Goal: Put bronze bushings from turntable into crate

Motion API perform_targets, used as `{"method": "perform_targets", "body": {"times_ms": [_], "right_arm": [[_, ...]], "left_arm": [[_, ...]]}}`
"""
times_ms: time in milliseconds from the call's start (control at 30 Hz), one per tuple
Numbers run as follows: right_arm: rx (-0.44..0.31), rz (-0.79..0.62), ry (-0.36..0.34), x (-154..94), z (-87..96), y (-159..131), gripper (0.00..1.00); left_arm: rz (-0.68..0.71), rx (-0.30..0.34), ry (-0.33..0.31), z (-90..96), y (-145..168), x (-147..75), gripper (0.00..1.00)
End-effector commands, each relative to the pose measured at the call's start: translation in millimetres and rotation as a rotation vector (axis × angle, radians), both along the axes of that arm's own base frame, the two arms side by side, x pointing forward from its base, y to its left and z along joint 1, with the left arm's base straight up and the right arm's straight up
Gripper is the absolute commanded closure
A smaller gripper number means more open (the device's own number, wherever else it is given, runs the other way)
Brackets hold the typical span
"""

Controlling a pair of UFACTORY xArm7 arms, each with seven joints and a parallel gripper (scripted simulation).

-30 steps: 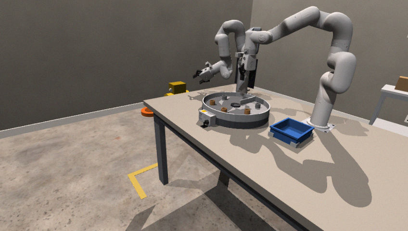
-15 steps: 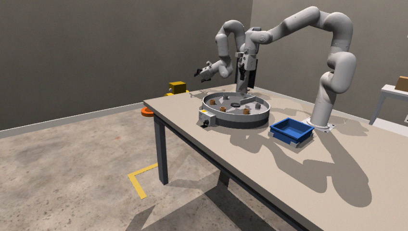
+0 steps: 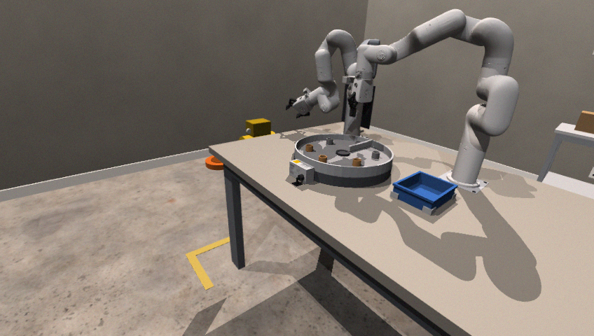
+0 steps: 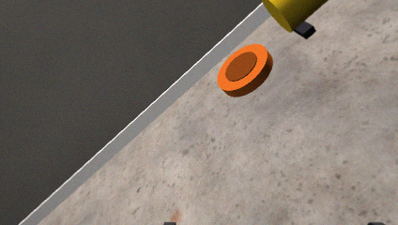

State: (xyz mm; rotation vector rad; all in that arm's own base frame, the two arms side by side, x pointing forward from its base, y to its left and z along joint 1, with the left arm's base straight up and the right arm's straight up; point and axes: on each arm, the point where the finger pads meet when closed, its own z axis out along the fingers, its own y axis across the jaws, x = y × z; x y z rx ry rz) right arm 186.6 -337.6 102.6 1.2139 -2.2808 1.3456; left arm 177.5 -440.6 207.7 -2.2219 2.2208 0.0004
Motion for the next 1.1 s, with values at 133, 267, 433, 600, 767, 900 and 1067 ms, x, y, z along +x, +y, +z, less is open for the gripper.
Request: {"method": "perform_targets", "body": {"times_ms": [133, 267, 433, 600, 767, 900, 1067], "right_arm": [[-0.002, -0.084, -0.002, -29, 0.7, -16, 0.0], [-0.002, -0.131, -0.002, -46, 0.7, -23, 0.0], [-0.002, -0.188, -0.002, -66, 0.7, -30, 0.0], [-0.002, -0.243, -0.002, -87, 0.7, -36, 0.0], [-0.002, -0.297, -0.002, -107, 0.7, -41, 0.0], [-0.002, -0.336, -0.002, -122, 0.7, -44, 0.0], [-0.002, -0.392, -0.002, -143, 0.7, -47, 0.0]], "left_arm": [[0.0, -0.004, -0.002, 1.7, -1, 0, 0.0], [0.0, -0.004, -0.002, 1.7, -1, 0, 0.0], [0.0, -0.004, -0.002, 1.7, -1, 0, 0.0], [0.0, -0.004, -0.002, 1.7, -1, 0, 0.0], [0.0, -0.004, -0.002, 1.7, -1, 0, 0.0], [0.0, -0.004, -0.002, 1.7, -1, 0, 0.0], [0.0, -0.004, -0.002, 1.7, -1, 0, 0.0]]}}
